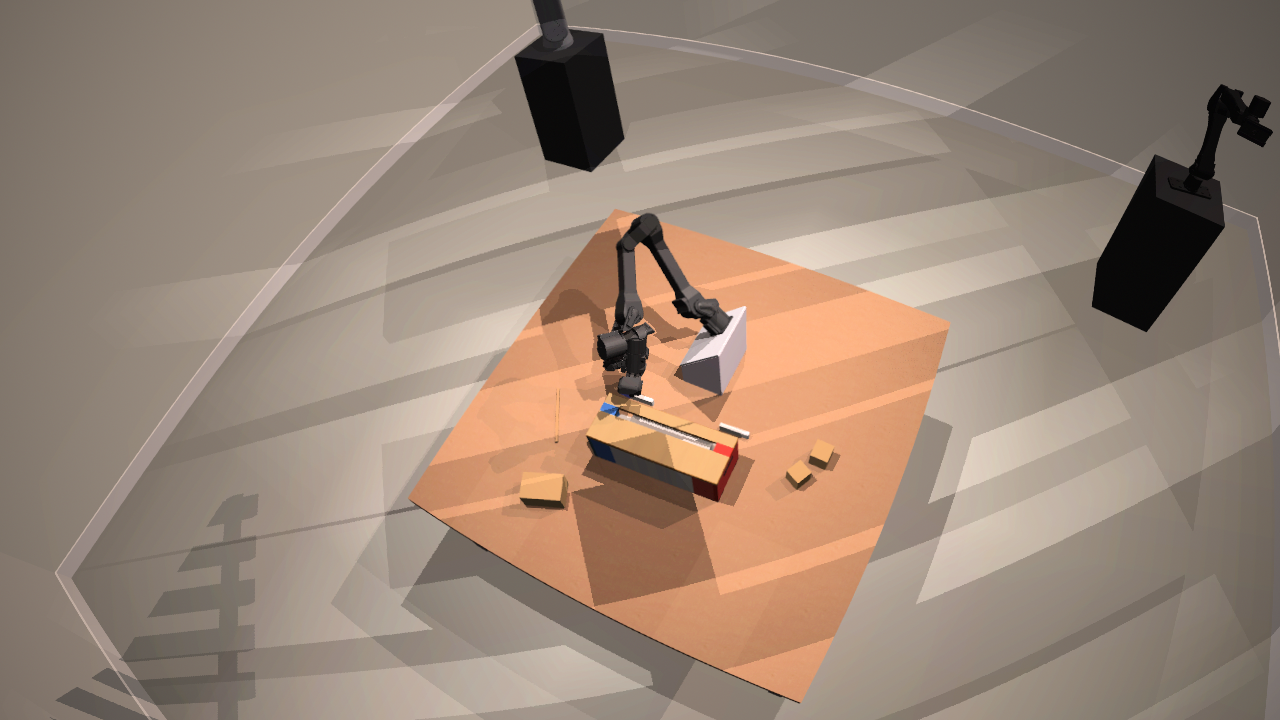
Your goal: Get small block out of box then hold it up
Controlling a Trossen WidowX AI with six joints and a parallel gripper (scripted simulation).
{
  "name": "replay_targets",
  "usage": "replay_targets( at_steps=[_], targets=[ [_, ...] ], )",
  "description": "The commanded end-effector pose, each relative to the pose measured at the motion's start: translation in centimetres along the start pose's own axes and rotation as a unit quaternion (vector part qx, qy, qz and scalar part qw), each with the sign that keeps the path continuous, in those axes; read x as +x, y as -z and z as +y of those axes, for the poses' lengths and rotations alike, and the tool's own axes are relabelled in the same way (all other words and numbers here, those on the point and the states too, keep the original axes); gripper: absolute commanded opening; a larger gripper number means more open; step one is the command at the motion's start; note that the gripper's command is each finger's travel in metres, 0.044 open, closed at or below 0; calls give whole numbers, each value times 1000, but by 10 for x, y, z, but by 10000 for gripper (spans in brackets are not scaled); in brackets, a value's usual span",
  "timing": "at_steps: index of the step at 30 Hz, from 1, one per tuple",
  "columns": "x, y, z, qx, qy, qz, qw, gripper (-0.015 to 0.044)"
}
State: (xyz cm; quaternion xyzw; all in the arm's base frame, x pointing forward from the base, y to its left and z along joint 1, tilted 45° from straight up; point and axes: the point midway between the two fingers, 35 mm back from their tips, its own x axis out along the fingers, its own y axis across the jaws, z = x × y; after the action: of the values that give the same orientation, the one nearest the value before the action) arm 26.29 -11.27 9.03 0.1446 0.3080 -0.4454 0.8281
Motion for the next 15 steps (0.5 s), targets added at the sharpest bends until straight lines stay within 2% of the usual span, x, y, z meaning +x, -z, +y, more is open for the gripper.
replay_targets(
  at_steps=[1, 15],
  targets=[
    [-3, 2, 0, -85, 4, -2, 996, 0],
    [-14, 8, 2, -357, 15, -8, 934, 0]
  ],
)
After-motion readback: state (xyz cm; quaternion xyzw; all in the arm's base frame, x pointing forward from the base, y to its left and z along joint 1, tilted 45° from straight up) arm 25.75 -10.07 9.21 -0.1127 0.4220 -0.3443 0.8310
